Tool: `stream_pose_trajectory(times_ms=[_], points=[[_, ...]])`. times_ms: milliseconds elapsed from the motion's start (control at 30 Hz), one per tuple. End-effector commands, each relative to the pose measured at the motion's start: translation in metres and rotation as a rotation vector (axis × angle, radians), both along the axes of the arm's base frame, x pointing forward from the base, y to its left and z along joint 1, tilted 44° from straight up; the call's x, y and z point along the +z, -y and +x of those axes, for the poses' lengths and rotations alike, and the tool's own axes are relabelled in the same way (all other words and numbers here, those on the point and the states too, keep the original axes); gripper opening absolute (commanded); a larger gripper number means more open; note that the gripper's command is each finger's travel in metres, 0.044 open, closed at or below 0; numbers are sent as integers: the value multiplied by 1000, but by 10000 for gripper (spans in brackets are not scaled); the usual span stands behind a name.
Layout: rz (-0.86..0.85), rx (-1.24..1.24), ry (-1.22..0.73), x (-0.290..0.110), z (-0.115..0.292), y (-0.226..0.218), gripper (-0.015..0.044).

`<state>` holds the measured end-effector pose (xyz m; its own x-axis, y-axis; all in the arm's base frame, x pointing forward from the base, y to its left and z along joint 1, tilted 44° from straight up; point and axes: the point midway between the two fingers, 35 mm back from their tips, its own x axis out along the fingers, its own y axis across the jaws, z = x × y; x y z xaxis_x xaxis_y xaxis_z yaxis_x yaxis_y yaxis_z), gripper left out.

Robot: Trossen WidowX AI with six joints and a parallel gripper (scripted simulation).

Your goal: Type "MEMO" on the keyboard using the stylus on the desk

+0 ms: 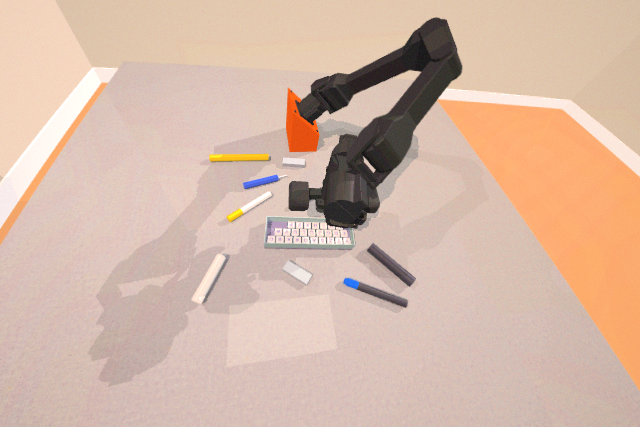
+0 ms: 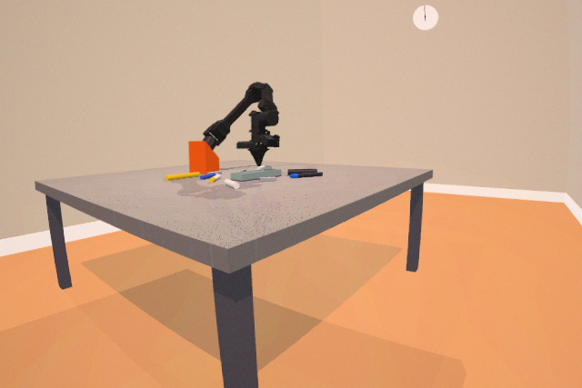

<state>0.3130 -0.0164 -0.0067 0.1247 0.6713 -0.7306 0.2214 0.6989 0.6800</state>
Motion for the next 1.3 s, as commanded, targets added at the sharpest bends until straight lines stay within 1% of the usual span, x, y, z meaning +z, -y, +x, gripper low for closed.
stream_pose_trajectory(times_ms=[0, 133, 300, 633, 767, 900, 1233, 1267], points=[[6, -8, -11, 1, -3, -2, 0], [5, -8, -11, 2, -3, 0, 0], [3, -8, -12, 42, -9, 38, 0], [4, -18, -9, 39, -8, 37, 0], [4, -14, -9, 40, -8, 36, 105], [4, -14, -9, 40, -8, 36, 0], [4, -14, -9, 39, -8, 36, 0], [4, -14, -9, 39, -8, 36, 26]])
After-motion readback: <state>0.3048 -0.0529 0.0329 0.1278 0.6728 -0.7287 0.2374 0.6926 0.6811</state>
